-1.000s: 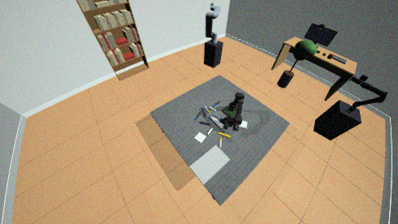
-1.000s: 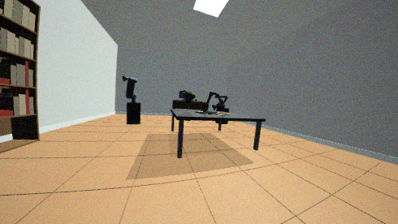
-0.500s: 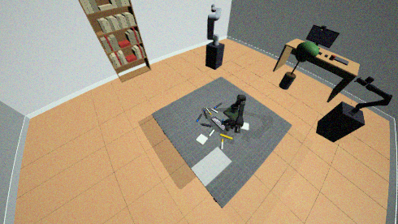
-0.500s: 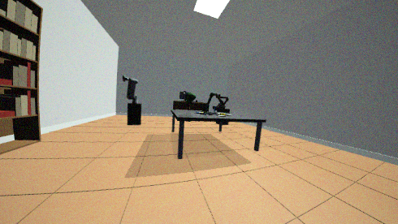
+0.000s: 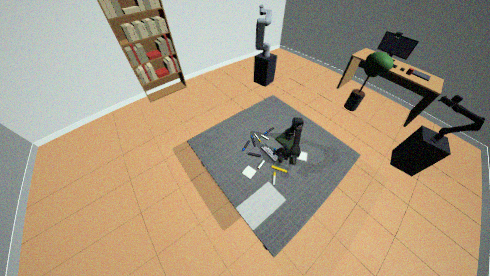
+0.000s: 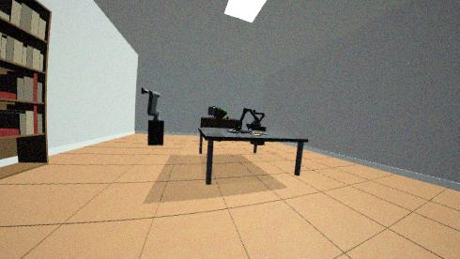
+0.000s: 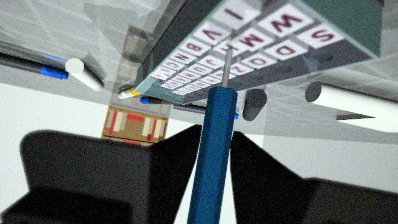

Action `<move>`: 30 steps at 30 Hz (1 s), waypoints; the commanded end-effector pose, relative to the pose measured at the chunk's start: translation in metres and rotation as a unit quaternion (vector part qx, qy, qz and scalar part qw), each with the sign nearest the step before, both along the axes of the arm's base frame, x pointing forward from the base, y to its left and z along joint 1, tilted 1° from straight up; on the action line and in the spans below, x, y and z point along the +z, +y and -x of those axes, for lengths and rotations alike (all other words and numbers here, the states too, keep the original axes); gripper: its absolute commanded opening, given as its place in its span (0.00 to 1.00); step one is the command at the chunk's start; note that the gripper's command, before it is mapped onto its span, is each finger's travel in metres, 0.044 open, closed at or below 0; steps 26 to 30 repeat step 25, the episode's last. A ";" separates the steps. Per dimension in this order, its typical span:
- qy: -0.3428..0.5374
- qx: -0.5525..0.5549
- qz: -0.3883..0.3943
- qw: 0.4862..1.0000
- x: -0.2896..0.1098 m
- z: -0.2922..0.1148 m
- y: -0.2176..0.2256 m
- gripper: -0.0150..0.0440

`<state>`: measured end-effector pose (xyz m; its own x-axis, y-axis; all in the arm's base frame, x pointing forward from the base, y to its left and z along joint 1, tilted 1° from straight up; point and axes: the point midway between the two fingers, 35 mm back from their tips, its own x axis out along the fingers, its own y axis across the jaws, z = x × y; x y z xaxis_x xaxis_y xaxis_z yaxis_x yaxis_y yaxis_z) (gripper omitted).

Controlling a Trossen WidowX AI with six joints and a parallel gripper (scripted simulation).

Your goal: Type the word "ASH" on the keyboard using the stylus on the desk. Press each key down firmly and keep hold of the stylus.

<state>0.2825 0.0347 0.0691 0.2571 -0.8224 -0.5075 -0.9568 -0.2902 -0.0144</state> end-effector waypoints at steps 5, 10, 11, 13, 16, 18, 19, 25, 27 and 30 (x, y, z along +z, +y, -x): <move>0.001 0.002 0.002 1.000 0.007 0.000 0.000 0.39; 0.001 0.002 0.001 1.000 0.033 0.000 0.000 0.39; 0.001 0.002 0.001 1.000 0.036 0.000 0.000 0.39; 0.001 0.002 0.001 1.000 0.037 0.000 -0.001 0.39; 0.001 0.002 0.001 1.000 0.037 0.000 -0.001 0.39; 0.001 0.002 0.001 1.000 0.037 0.000 -0.001 0.39; 0.000 0.000 0.000 1.000 0.034 0.000 0.000 0.40; 0.000 0.000 0.000 1.000 0.034 0.000 0.000 0.39; 0.000 0.000 0.000 1.000 0.034 0.000 0.000 0.39; 0.000 0.000 0.000 1.000 0.034 0.000 0.000 0.39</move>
